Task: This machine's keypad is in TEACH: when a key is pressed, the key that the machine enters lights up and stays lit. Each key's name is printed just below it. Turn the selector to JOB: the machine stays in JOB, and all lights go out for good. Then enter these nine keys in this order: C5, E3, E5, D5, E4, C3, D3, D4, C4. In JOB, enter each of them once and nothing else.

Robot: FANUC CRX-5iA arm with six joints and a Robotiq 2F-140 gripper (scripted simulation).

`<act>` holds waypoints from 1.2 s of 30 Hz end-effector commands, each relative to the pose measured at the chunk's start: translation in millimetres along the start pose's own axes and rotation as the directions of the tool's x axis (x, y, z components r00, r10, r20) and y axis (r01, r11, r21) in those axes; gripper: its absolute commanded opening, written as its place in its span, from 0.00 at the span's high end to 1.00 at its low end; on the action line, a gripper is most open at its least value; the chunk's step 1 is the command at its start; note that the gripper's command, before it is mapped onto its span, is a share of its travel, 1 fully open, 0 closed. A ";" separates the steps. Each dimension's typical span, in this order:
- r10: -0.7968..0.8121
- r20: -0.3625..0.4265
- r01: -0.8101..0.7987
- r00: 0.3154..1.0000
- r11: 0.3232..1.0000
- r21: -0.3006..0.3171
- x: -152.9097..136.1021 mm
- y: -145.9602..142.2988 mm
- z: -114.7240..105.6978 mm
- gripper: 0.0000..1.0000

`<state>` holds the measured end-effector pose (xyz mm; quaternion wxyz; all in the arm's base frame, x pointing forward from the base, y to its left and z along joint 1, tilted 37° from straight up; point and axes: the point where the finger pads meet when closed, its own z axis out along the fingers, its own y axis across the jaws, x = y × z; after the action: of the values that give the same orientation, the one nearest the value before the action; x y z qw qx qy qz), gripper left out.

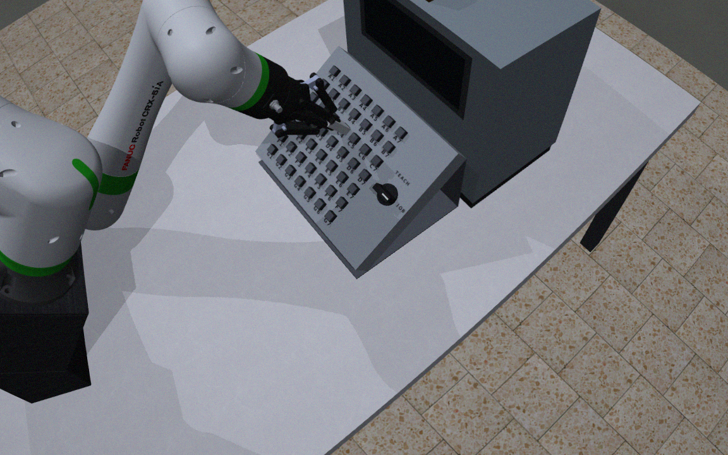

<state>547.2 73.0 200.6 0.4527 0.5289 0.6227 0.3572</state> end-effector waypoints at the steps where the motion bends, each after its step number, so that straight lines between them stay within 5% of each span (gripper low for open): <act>1: -0.001 0.000 0.001 1.000 1.000 0.000 0.1 0.2 0.1 1.00; 36: -0.001 0.000 0.001 1.000 1.000 0.000 0.1 0.2 -18.6 1.00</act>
<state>532.6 73.9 206.0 0.4527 0.5286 0.6229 0.3573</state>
